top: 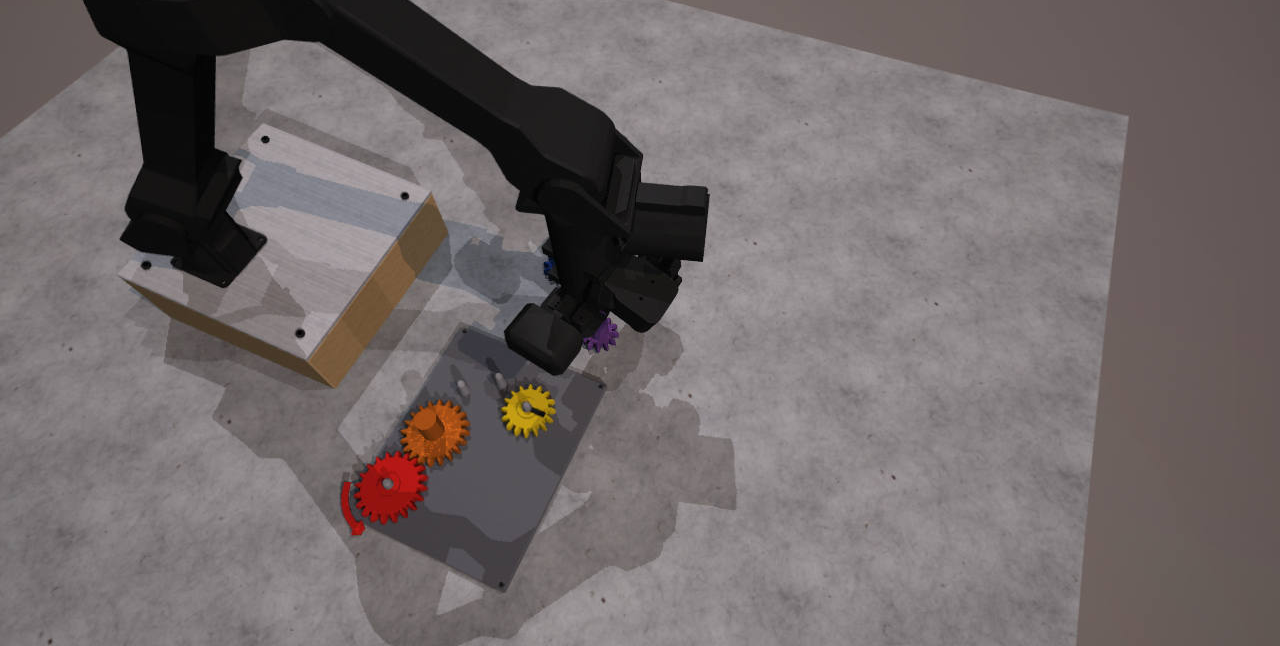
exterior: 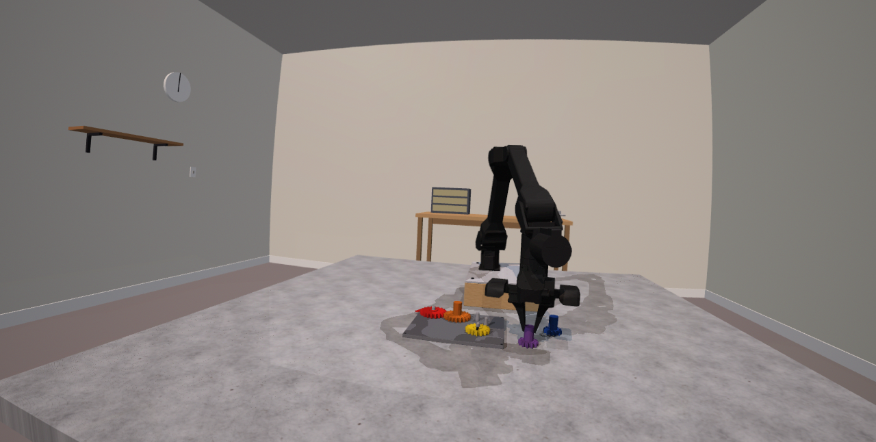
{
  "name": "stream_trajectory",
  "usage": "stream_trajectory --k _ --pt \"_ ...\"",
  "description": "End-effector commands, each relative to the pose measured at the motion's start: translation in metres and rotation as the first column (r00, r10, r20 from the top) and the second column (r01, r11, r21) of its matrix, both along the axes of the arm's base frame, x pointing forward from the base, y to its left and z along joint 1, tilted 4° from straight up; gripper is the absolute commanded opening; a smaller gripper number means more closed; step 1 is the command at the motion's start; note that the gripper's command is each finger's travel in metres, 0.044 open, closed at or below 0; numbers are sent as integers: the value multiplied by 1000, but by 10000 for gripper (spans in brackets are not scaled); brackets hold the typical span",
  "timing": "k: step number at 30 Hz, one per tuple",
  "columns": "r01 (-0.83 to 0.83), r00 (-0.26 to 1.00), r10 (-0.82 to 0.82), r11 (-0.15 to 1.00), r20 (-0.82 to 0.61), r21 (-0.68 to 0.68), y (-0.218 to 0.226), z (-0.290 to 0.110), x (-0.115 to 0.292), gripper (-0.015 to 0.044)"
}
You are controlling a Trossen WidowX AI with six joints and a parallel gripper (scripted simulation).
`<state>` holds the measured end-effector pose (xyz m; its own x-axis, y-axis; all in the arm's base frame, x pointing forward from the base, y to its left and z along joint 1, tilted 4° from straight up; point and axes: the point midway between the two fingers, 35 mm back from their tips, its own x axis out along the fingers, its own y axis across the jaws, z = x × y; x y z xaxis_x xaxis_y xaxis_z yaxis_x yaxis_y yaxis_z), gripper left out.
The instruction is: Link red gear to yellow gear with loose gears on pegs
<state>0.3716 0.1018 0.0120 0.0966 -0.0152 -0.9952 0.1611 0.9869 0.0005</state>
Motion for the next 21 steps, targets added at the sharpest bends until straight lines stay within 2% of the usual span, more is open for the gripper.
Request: stream_trajectory --k 1,2,21 --pt "-4 1000 4 1000 3 -4 -1 0 1 26" --pt "-4 1000 4 1000 3 -4 -1 0 1 0" --pt "-4 1000 4 1000 4 -4 4 52 2 0"
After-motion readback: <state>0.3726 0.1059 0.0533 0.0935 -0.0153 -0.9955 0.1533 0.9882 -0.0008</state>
